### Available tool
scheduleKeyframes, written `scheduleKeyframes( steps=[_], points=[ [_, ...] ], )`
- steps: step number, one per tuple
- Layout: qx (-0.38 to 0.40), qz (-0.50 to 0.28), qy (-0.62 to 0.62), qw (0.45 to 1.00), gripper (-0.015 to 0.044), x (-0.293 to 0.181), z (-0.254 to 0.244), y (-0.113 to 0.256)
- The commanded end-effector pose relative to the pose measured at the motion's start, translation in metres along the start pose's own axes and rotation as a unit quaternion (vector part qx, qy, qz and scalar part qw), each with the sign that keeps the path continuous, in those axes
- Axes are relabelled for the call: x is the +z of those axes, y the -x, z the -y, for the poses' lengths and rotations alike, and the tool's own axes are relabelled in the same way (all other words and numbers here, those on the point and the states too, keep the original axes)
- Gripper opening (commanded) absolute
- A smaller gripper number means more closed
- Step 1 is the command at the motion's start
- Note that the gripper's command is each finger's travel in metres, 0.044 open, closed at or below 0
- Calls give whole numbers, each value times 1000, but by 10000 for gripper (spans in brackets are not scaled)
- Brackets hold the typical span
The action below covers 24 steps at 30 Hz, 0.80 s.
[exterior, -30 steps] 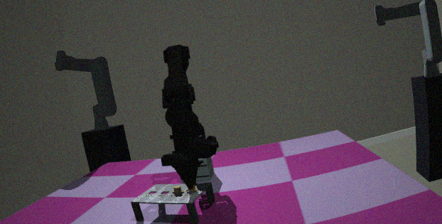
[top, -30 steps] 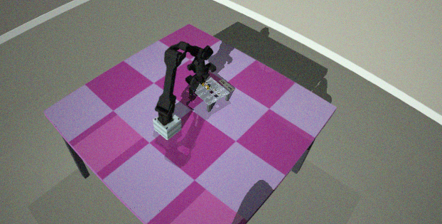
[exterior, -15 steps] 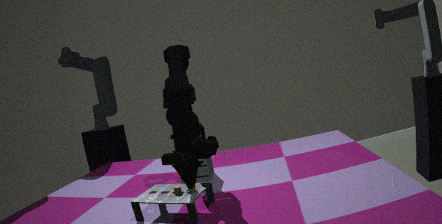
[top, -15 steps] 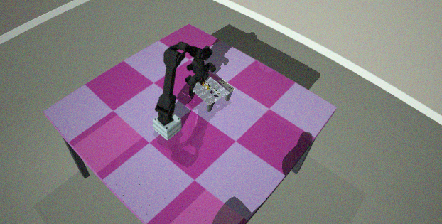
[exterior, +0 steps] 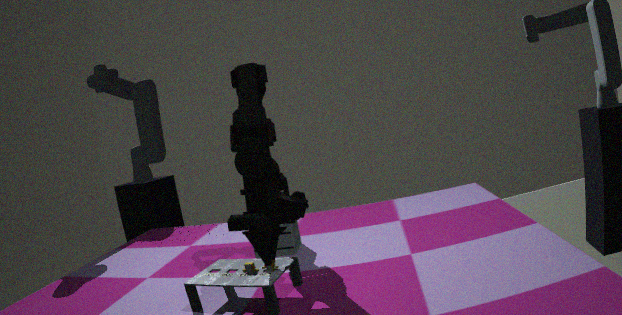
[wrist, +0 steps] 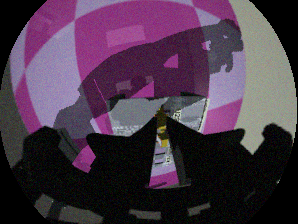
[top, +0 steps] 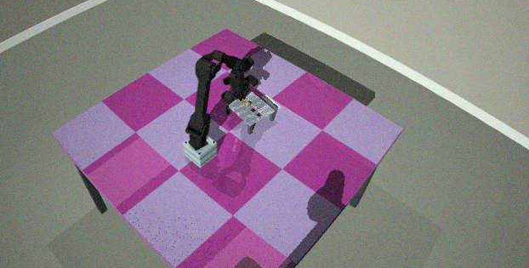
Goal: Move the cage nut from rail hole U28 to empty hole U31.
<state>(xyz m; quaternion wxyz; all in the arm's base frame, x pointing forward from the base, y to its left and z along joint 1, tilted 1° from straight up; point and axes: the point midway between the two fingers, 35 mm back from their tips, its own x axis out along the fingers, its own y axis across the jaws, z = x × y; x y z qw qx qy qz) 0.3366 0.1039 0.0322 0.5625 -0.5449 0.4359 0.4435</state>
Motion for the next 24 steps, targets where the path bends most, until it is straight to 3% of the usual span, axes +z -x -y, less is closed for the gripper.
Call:
scheduleKeyframes(
  steps=[1,24],
  points=[
    [-5,-2,-2,1000,37,0,0,0],
    [-22,-2,-2,1000,37,0,-1,0]
  ],
)
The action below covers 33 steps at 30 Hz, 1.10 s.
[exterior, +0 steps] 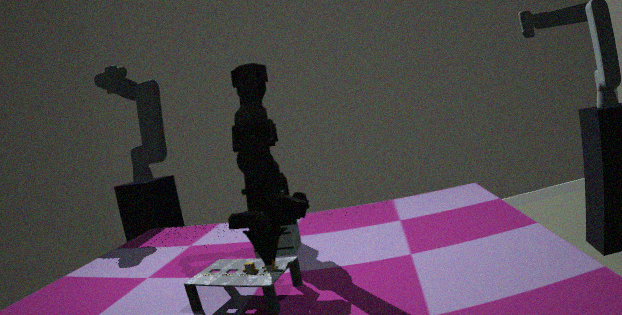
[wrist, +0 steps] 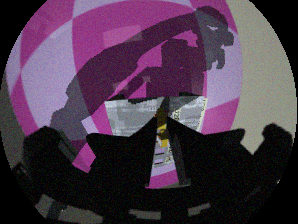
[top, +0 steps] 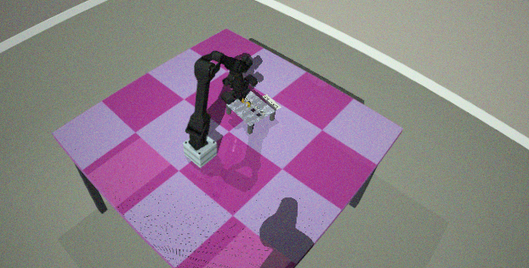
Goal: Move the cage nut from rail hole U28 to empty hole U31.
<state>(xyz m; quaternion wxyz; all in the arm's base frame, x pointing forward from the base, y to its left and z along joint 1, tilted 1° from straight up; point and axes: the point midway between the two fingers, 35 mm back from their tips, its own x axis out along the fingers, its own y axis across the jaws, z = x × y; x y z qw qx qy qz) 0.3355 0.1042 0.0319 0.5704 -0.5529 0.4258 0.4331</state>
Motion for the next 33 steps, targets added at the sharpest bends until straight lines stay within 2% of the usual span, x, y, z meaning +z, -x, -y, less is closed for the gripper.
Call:
scheduleKeyframes(
  steps=[1,33],
  points=[
    [-5,-2,-2,1000,37,0,0,0],
    [-28,-2,-2,1000,37,0,-2,1]
  ],
)
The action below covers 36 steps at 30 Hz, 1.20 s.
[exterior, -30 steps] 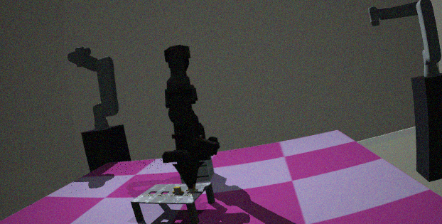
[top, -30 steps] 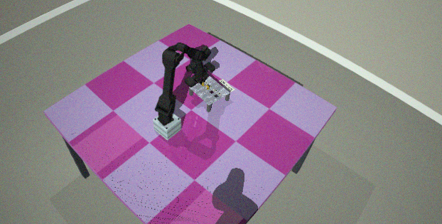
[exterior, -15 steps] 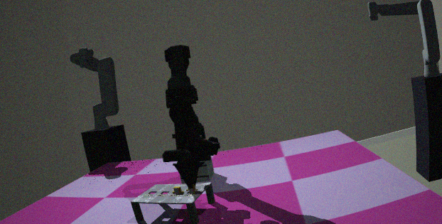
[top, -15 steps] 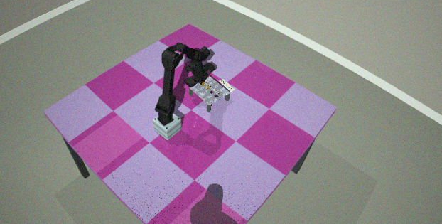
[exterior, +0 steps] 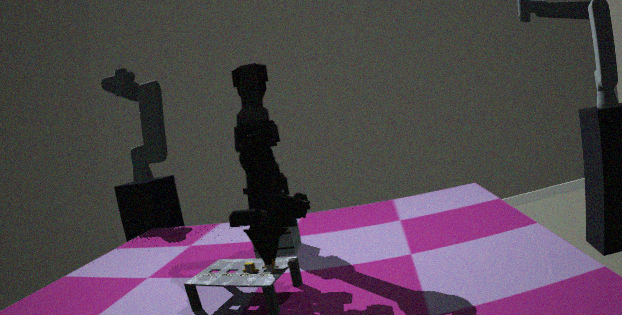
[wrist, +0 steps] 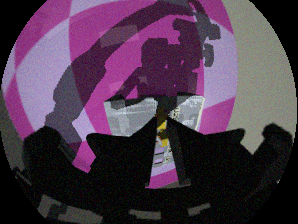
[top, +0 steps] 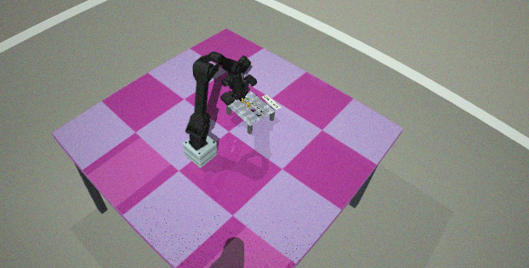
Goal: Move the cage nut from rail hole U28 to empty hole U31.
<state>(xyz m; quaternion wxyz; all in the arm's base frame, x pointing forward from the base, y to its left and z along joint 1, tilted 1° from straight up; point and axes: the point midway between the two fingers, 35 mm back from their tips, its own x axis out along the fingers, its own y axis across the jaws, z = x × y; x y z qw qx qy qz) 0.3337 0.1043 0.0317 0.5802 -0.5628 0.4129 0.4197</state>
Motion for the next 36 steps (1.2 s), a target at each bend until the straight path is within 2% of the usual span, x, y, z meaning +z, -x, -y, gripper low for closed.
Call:
scheduleKeyframes(
  steps=[1,36],
  points=[
    [-5,-2,-2,1000,37,-1,0,0],
    [-27,-2,-2,1000,37,-1,-2,0]
  ],
)
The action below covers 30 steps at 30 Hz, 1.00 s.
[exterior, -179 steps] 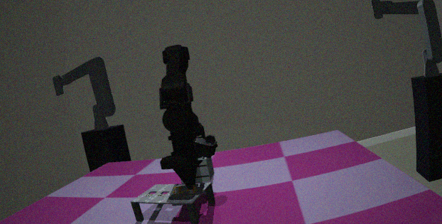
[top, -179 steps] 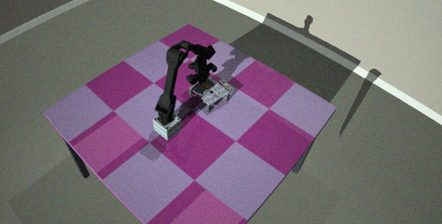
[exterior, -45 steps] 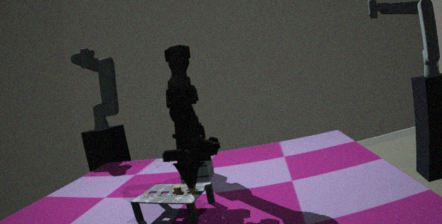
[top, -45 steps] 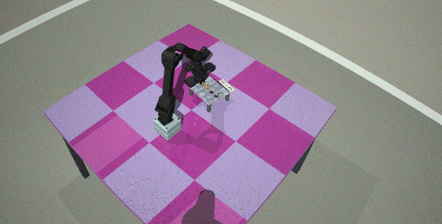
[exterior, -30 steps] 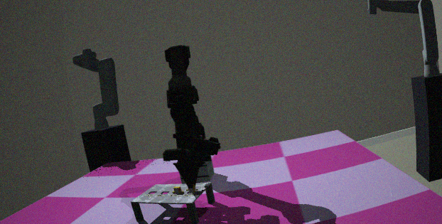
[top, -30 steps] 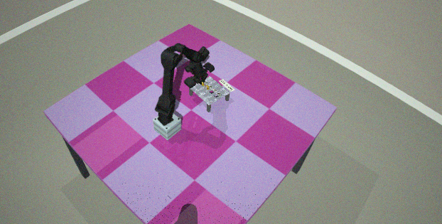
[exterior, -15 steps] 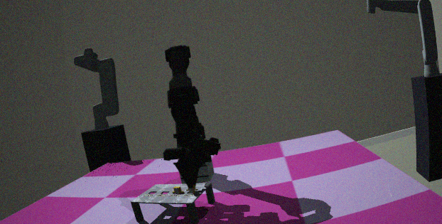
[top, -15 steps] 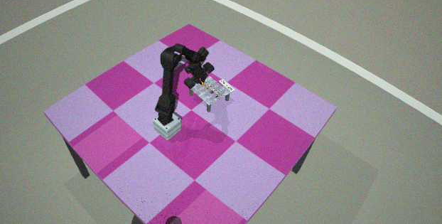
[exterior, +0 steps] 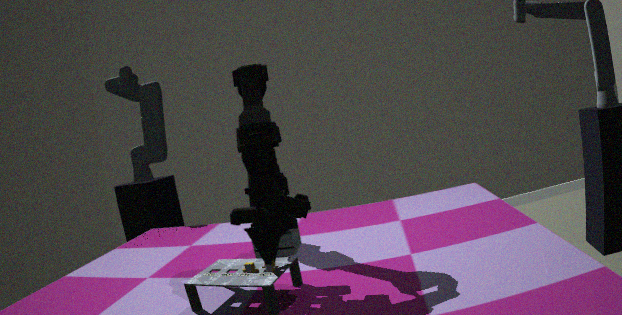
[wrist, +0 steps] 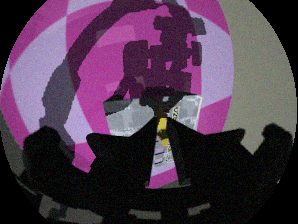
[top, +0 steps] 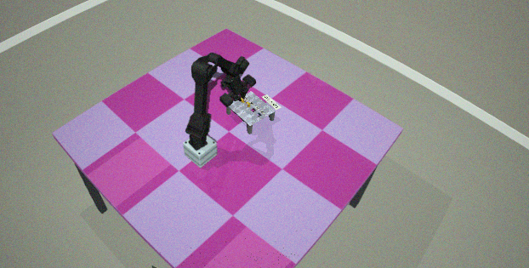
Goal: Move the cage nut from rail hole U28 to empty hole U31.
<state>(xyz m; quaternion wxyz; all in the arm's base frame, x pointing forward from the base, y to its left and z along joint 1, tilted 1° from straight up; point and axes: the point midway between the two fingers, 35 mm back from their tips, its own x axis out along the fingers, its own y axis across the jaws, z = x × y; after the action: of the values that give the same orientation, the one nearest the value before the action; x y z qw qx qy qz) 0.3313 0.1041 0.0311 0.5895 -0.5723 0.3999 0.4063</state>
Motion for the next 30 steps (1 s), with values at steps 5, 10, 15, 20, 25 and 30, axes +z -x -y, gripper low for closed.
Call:
scheduleKeyframes(
  steps=[5,10,15,20,25,30],
  points=[
    [-8,-2,-2,1000,37,0,0,0],
    [-10,-2,-2,1000,37,0,0,0],
    [-14,-2,-2,1000,37,0,0,0],
    [-18,-2,-2,1000,37,0,0,0],
    [-20,-2,-2,1000,37,0,-1,0],
    [-25,-2,-2,1000,37,0,-1,0]
  ],
)
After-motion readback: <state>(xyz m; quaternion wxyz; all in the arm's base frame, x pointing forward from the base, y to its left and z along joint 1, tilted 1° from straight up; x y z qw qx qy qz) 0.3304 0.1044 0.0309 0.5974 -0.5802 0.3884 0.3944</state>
